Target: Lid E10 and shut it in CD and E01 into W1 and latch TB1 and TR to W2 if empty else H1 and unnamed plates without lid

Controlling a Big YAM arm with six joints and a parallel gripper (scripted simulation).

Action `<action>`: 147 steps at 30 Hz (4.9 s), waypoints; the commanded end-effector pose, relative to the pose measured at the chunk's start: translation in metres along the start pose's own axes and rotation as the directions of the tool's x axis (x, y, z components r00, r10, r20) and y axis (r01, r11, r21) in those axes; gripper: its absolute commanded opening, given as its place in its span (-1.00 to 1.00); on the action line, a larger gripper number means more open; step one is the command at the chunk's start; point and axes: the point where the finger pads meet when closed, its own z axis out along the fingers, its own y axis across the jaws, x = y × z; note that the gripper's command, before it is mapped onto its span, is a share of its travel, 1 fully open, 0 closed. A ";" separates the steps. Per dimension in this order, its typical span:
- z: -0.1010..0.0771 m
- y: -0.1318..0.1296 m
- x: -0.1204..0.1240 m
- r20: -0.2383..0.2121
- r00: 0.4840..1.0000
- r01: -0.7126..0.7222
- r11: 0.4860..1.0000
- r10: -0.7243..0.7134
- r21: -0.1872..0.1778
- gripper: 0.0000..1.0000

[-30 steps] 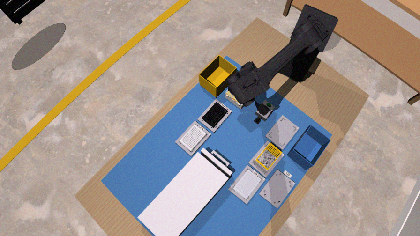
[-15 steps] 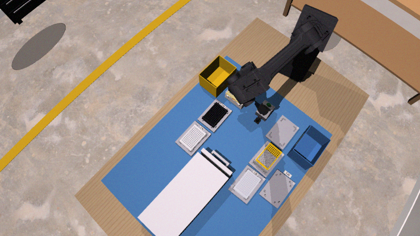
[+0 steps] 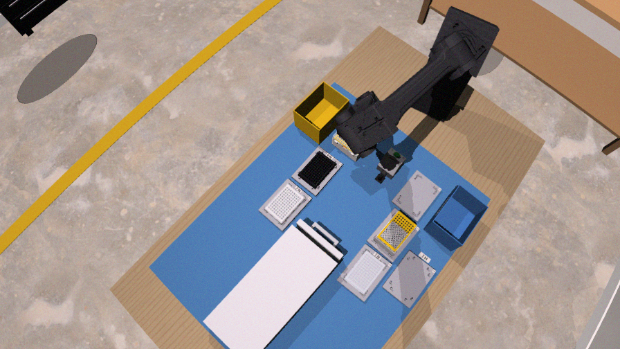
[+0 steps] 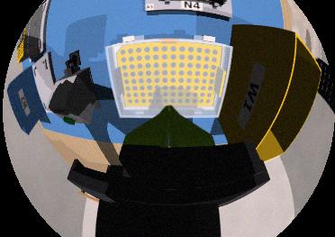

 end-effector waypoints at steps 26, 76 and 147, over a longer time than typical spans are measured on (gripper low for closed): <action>0.015 0.004 0.001 0.002 1.000 0.004 1.000 -0.004 -0.006 -1.00; -0.032 -0.003 0.008 -0.013 1.000 -0.006 1.000 0.006 0.008 -1.00; -0.077 0.040 -0.093 0.015 0.722 0.692 0.722 -0.692 0.007 -0.40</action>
